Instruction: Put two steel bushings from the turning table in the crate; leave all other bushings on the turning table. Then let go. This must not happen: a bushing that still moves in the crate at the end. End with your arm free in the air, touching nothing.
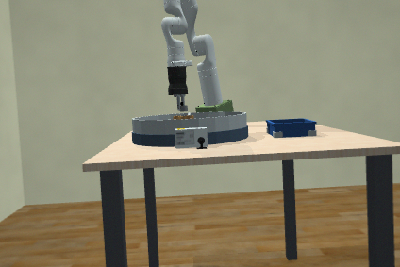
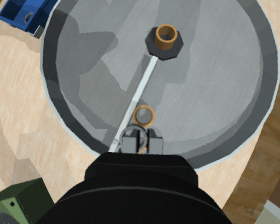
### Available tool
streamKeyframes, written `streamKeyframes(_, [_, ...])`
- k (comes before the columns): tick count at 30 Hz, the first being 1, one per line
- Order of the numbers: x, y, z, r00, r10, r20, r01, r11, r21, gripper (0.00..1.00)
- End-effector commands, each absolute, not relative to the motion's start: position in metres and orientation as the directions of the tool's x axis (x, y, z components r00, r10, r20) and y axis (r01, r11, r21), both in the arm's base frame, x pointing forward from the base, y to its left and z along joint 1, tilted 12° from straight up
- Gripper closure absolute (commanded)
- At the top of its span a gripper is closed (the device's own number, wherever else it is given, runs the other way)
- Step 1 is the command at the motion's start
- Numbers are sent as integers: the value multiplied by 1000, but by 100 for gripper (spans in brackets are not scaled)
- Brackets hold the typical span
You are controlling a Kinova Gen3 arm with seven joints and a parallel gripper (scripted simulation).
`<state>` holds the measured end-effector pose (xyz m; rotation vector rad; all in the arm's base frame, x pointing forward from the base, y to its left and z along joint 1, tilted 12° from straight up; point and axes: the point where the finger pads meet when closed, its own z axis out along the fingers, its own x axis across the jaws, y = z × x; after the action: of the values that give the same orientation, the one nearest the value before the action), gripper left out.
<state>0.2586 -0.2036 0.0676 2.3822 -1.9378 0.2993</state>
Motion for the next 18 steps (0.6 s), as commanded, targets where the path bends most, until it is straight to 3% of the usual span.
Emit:
streamKeyframes(1, [259, -204, 68, 192, -964, 186, -975, -209, -80, 100])
streamKeyframes(18, [256, -200, 89, 190, -964, 187, -975, -207, -80, 100])
